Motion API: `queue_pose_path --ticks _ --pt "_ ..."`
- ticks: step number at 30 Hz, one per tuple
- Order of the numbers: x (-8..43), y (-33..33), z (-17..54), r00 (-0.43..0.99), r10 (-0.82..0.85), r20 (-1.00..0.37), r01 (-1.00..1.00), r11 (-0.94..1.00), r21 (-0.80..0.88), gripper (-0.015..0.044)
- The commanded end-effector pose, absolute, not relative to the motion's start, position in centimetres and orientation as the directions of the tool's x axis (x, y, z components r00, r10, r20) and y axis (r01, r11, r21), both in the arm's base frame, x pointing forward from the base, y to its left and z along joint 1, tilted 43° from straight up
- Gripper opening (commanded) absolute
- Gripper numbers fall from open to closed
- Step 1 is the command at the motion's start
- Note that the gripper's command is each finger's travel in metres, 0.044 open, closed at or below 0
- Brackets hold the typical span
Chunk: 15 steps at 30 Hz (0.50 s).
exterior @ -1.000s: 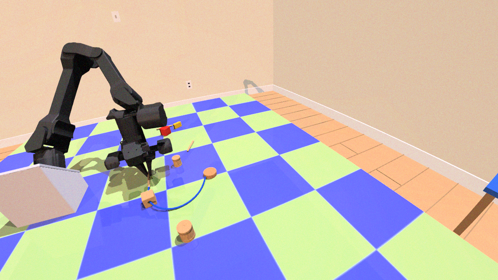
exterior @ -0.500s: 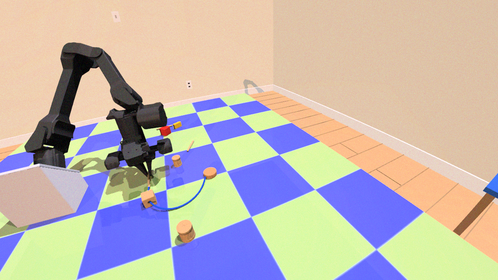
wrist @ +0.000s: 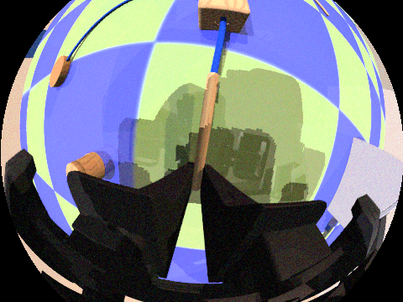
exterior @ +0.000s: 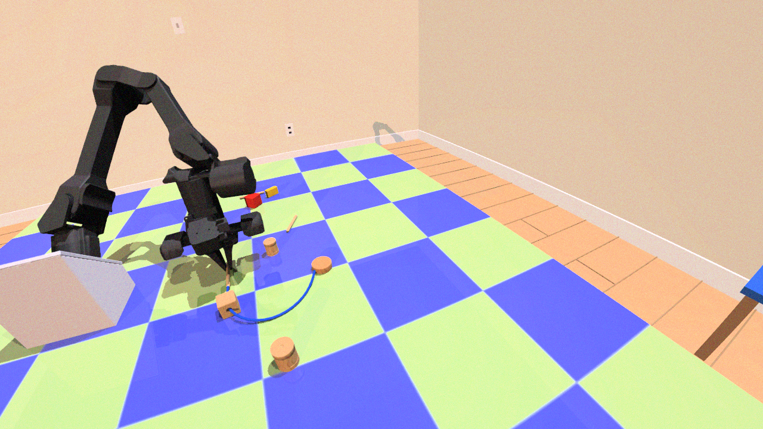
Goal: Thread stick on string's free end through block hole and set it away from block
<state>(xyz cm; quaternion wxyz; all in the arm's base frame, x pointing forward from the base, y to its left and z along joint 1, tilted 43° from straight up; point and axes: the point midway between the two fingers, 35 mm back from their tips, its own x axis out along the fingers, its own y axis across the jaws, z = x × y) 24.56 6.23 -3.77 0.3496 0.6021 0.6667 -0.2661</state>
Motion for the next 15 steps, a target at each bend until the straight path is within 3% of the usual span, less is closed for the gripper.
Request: queue_pose_path --ticks 1,8,15 --pt "24.6 6.2 -3.8 -0.031 0.617 -0.787 0.989 0.133 0.066 0.0026" --pt "24.8 5.5 -3.1 -0.029 0.616 -0.788 0.989 0.133 0.067 0.0210" --pt "25.1 0.7 2.1 -0.024 0.617 -0.787 0.988 0.132 0.074 0.0210"
